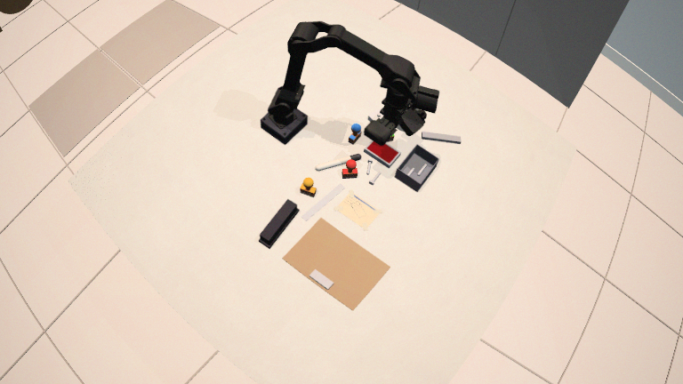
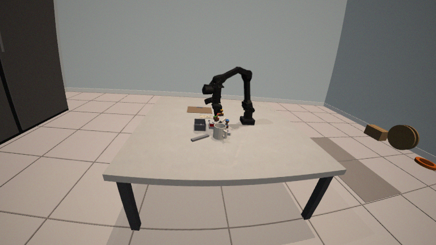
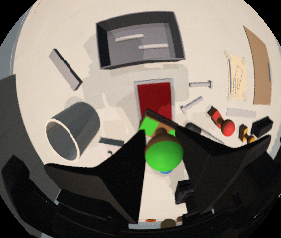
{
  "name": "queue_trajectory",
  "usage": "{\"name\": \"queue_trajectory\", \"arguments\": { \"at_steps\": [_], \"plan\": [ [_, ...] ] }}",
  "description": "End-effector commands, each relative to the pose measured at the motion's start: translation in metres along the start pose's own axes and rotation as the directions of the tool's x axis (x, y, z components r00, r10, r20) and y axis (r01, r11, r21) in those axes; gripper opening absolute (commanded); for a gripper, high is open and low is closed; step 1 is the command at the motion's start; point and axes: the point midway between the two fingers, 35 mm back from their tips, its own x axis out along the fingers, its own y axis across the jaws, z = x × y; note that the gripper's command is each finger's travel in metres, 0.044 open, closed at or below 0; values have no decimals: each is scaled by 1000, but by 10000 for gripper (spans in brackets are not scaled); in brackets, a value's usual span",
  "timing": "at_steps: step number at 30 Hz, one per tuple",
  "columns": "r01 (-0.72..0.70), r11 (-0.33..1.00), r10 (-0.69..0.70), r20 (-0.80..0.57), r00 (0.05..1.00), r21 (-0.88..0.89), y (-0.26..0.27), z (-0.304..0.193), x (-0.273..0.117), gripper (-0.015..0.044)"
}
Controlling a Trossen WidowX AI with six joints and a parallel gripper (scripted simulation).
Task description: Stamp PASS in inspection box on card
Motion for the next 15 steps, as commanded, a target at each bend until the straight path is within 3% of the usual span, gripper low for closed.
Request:
{"name": "queue_trajectory", "arguments": {
  "at_steps": [1,15],
  "plan": [
    [0,1000,0,2,1000,9,1,-2,2,0],
    [-1,1000,1,2,1000,7,0,-1,11,0]
  ]
}}
